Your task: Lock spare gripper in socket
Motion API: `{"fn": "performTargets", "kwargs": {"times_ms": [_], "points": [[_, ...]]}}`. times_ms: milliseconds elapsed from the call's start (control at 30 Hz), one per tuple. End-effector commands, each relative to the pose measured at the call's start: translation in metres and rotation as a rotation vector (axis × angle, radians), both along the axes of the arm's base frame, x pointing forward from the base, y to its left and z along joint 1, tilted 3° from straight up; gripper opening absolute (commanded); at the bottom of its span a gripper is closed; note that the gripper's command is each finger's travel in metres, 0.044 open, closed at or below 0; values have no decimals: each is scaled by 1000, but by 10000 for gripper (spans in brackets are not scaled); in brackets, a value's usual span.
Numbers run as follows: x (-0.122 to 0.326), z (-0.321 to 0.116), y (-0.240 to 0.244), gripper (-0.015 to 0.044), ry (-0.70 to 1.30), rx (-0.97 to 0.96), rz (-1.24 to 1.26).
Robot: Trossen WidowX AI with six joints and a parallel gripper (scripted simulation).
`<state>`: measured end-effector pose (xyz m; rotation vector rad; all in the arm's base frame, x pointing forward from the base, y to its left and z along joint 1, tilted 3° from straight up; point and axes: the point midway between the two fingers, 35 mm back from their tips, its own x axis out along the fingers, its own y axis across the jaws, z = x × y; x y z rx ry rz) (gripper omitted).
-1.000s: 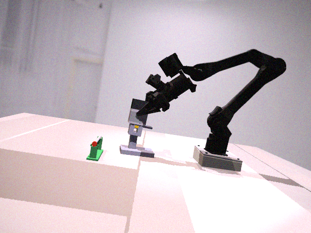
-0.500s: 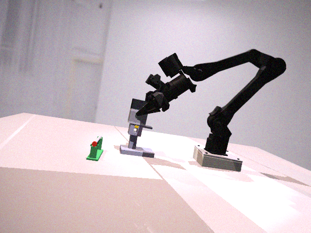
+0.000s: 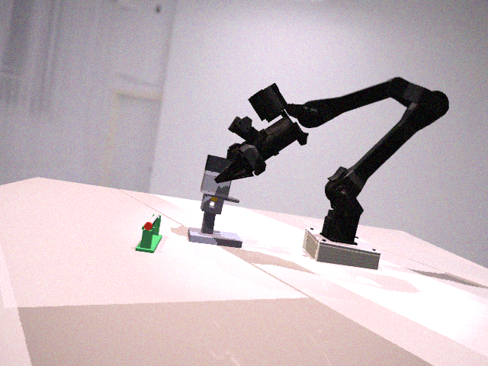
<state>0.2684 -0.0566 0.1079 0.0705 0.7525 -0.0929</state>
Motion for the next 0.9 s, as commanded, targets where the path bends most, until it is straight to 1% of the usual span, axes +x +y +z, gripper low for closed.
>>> {"fn": "performTargets", "kwargs": {"times_ms": [0, 867], "points": [[0, 2, 0, 440, -1, -1, 0], [-6, 46, -2, 440, 40, 12, -10]]}}
